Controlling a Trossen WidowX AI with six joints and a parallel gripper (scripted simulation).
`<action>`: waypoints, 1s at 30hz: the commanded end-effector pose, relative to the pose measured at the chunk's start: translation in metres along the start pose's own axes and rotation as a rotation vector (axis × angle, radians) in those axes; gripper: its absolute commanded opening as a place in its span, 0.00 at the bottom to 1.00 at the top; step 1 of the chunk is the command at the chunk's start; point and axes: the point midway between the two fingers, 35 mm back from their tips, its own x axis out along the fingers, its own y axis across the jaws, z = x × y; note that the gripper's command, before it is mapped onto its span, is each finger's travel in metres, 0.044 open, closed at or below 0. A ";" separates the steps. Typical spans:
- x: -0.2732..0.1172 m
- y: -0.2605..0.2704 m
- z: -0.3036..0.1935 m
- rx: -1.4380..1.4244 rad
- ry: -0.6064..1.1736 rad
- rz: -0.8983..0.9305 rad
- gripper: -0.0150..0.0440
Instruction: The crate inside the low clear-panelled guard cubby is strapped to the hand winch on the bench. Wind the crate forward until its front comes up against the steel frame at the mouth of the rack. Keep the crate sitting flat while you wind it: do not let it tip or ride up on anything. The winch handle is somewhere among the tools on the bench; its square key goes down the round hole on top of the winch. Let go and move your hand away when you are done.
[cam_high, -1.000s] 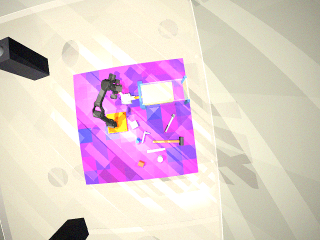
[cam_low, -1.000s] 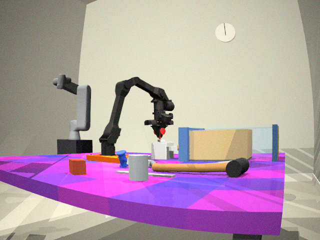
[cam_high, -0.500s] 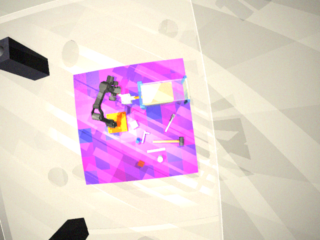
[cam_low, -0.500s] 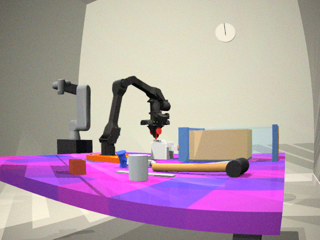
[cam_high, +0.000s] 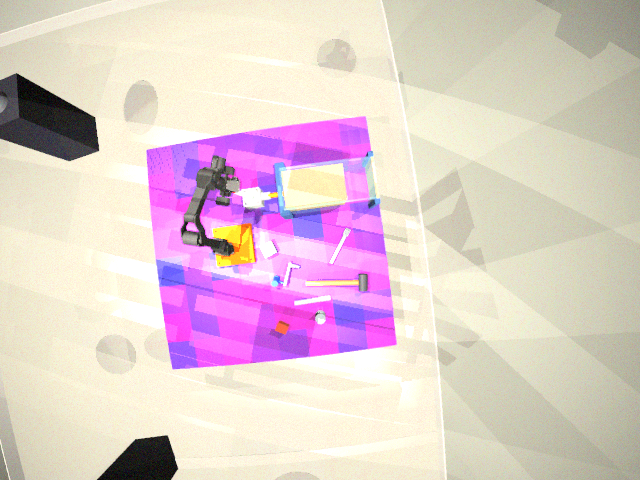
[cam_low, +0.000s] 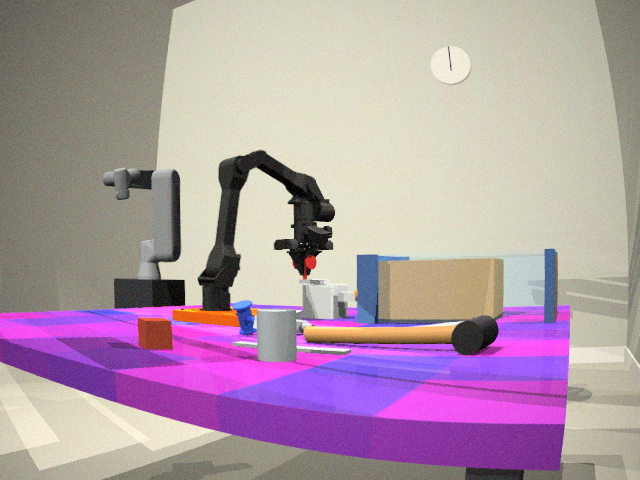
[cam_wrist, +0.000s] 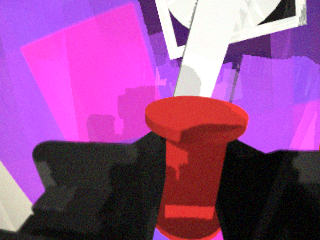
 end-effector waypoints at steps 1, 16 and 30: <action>-0.001 -0.013 -0.003 0.001 0.005 -0.022 0.25; -0.001 -0.034 -0.002 0.001 0.005 -0.023 0.25; -0.001 -0.052 0.003 0.001 0.005 -0.025 0.25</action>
